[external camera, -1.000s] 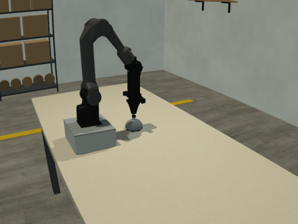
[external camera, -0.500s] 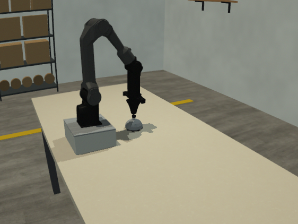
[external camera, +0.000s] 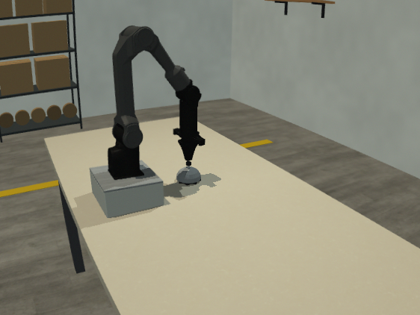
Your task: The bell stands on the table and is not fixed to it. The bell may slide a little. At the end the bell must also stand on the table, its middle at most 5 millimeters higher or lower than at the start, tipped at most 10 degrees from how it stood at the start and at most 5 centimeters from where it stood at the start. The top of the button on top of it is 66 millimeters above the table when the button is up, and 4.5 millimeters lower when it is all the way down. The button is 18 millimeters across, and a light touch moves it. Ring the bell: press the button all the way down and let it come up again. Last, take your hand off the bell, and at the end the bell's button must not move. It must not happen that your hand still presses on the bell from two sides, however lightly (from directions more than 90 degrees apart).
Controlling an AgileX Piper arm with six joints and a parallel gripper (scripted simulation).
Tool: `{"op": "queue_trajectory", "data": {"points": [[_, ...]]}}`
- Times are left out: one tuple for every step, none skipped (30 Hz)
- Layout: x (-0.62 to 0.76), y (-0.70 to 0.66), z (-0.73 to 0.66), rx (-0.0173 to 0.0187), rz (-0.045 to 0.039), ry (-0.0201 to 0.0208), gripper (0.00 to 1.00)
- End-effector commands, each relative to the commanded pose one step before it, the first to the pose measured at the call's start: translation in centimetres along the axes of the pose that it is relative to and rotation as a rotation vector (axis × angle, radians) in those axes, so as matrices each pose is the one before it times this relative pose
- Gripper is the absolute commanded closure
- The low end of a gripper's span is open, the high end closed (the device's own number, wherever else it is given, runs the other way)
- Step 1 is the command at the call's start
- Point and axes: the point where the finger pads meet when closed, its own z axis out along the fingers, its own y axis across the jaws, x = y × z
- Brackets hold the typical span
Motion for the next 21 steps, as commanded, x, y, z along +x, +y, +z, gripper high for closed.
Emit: {"op": "queue_trajectory", "data": {"points": [[0.03, -0.015, 0.041, -0.00011, 0.0001, 0.00076, 1.0], [0.0, 0.0, 0.0, 0.0, 0.0, 0.0, 1.0], [0.0, 0.0, 0.0, 0.0, 0.0, 0.0, 1.0], [0.0, 0.0, 0.0, 0.0, 0.0, 0.0, 1.0], [0.0, 0.0, 0.0, 0.0, 0.0, 0.0, 1.0], [0.0, 0.0, 0.0, 0.0, 0.0, 0.0, 1.0], [0.0, 0.0, 0.0, 0.0, 0.0, 0.0, 1.0], [0.0, 0.0, 0.0, 0.0, 0.0, 0.0, 1.0], [0.0, 0.0, 0.0, 0.0, 0.0, 0.0, 1.0], [0.001, 0.0, 0.005, -0.00001, 0.0, 0.00007, 1.0], [0.008, 0.001, 0.032, -0.00004, 0.0, 0.00043, 1.0], [0.021, 0.002, 0.069, -0.0001, 0.0, 0.00102, 1.0], [0.026, 0.003, 0.083, -0.0001, 0.0, 0.00098, 1.0], [0.013, 0.001, 0.093, -0.00004, 0.0, 0.00031, 1.0], [0.006, 0.001, 0.11, -0.00002, 0.0, 0.00015, 1.0], [0.004, 0.001, 0.121, -0.00001, 0.0, 0.00007, 1.0], [0.0, 0.0, 0.124, -0.00001, 0.00001, -0.00001, 1.0], [0.0, 0.0, 0.0, 0.0, 0.0, 0.0, 1.0], [0.0, 0.0, 0.0, 0.0, 0.0, 0.0, 1.0], [-0.08, -0.007, 0.085, 0.00019, 0.00001, -0.00209, 1.0], [0.06, 0.006, 0.135, -0.00016, 0.0, 0.0016, 1.0]]}}
